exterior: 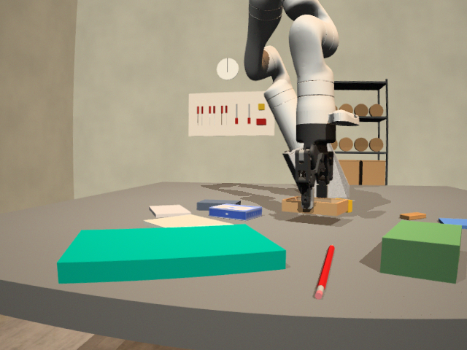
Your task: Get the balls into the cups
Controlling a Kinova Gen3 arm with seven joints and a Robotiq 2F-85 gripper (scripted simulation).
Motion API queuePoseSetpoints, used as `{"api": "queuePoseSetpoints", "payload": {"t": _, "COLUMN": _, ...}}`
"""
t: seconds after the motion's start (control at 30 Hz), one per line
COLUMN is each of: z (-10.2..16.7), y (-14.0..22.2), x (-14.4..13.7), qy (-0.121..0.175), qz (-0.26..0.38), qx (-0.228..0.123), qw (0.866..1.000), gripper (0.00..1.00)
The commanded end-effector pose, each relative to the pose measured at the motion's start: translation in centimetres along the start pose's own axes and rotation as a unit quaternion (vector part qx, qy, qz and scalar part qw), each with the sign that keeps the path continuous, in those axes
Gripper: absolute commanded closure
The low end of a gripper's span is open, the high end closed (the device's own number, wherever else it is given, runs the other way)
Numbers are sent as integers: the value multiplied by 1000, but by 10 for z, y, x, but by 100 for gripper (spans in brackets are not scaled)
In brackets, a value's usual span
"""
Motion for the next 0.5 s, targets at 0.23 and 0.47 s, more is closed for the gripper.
{"api": "queuePoseSetpoints", "payload": {"t": 0.23, "z": 13, "y": 0, "x": -1, "qy": -1, "qz": -1, "qx": -1, "qw": 1000, "gripper": 27}}
{"api": "queuePoseSetpoints", "payload": {"t": 0.47, "z": 17, "y": 0, "x": -1, "qy": -1, "qz": -1, "qx": -1, "qw": 1000, "gripper": 27}}
Point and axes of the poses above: the point where the finger pads meet when closed, its own z axis out along the fingers, its own x axis across the jaws, y = z × x, the point moved 3 cm from there along -z, back along the fingers, and after that the axes turned 2 degrees about -z, right-handed, at the moved point
